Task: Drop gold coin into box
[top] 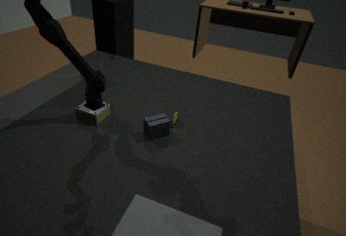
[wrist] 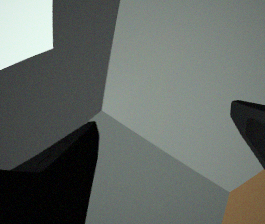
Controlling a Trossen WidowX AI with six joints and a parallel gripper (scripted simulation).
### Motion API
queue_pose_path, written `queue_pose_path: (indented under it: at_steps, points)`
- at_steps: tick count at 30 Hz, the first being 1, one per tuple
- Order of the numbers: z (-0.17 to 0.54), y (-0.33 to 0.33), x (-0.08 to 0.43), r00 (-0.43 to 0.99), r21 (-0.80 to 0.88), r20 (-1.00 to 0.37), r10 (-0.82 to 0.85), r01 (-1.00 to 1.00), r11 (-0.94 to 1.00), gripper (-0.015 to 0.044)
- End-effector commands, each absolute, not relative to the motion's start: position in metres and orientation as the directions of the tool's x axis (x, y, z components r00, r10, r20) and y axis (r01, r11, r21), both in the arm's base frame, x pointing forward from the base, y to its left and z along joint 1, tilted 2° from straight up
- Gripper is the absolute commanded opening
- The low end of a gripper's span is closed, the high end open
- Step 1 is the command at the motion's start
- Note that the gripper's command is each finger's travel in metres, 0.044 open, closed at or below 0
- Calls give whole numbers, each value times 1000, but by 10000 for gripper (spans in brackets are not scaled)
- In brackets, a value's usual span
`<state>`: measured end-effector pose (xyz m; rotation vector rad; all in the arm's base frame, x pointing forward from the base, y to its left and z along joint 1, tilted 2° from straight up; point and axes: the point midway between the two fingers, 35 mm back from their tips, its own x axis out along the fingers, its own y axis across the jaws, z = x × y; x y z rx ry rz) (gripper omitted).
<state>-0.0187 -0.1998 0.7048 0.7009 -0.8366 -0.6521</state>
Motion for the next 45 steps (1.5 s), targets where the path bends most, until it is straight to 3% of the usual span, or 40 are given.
queue_pose_path:
  at_steps: [1, 5, 9, 18, 30, 37, 45]
  points:
    - [705, -199, -18, 510, 762, 431, -744, 237, 603, 374]
    - [715, -178, 0, 524, 682, 474, -708, 291, 672, 269]
    - [727, -136, 39, 565, 498, 545, -620, 376, 781, 164]
    - [730, -58, 109, 658, 182, 611, -440, 425, 887, 161]
    - [702, 20, 197, 773, -217, 581, -255, 450, 866, 161]
    - [643, 89, 277, 909, -566, 413, -61, 309, 764, 161]
    - [541, 150, 350, 990, -837, 94, 108, 20, 547, 161]
